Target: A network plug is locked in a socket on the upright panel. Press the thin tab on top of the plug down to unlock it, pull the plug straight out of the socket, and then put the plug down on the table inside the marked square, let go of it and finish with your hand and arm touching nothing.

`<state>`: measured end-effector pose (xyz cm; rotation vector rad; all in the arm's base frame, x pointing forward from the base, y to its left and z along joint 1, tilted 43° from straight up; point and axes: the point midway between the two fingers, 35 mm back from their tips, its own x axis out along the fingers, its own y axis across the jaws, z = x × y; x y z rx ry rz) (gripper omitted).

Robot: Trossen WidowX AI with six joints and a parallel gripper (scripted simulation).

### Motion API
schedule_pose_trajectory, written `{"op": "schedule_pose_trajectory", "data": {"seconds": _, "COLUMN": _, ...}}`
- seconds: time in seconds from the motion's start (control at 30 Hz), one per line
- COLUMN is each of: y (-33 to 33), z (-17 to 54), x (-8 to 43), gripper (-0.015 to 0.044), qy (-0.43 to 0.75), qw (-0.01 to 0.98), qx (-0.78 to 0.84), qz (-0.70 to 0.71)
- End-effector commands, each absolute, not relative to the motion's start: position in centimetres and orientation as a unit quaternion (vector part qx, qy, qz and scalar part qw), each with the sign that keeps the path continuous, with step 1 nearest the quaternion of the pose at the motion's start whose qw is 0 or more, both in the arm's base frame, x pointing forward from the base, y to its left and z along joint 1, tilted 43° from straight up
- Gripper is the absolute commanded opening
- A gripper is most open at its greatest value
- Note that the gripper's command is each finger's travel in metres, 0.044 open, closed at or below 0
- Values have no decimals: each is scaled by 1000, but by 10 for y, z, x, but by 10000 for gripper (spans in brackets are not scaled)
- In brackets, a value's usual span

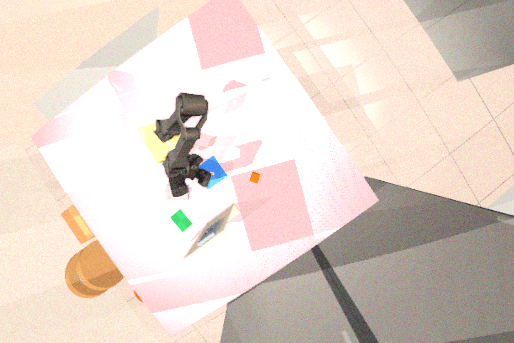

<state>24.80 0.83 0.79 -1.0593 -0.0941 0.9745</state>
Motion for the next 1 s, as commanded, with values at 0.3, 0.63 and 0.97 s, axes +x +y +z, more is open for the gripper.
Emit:
{"op": "schedule_pose_trajectory", "data": {"seconds": 0.3, "y": 1, "z": 11, "x": 245, "gripper": 156, "qy": -45, "qw": 749, "qx": -489, "qz": 445}}
{"op": "schedule_pose_trajectory", "data": {"seconds": 0.63, "y": -3, "z": 13, "x": 241, "gripper": 156, "qy": -45, "qw": 749, "qx": -488, "qz": 445}}
{"op": "schedule_pose_trajectory", "data": {"seconds": 0.97, "y": -6, "z": 16, "x": 237, "gripper": 156, "qy": -45, "qw": 750, "qx": -487, "qz": 445}}
